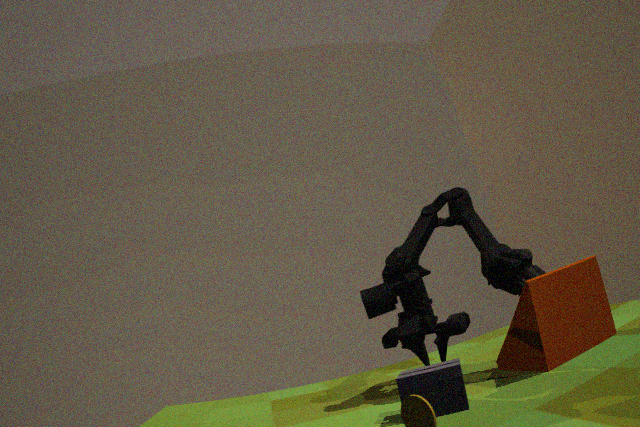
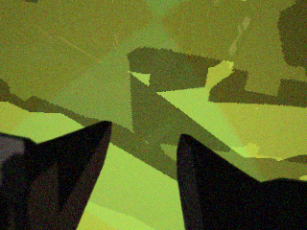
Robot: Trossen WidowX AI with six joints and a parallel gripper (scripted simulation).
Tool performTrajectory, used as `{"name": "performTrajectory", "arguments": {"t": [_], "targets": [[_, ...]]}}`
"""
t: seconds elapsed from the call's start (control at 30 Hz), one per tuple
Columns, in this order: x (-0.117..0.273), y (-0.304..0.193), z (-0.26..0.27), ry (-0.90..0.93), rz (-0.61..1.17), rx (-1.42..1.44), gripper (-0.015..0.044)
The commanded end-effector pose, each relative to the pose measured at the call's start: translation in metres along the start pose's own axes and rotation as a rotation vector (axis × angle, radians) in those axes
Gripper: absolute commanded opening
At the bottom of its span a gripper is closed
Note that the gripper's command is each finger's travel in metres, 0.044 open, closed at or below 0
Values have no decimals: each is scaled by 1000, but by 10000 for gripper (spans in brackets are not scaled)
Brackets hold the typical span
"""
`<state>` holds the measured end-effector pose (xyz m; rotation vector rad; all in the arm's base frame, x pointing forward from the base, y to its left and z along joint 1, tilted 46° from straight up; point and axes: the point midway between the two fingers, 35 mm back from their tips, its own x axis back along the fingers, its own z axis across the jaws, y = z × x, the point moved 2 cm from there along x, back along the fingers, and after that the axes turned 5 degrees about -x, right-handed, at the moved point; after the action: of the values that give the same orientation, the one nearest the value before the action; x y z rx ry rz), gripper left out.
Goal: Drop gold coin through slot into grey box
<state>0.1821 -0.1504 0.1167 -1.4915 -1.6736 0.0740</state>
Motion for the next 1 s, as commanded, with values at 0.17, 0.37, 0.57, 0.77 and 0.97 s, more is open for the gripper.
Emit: {"name": "performTrajectory", "arguments": {"t": [0.17, 0.37, 0.57, 0.77, 0.97], "targets": [[47, 91, -13, 54, -146, -550, 161], [67, 123, -8, 92, -171, -758, 161], [87, 155, 4, 133, -185, -962, 161], [107, 184, 21, 174, -188, -1165, 161], [127, 212, 44, 213, -181, -1369, 161]]}}
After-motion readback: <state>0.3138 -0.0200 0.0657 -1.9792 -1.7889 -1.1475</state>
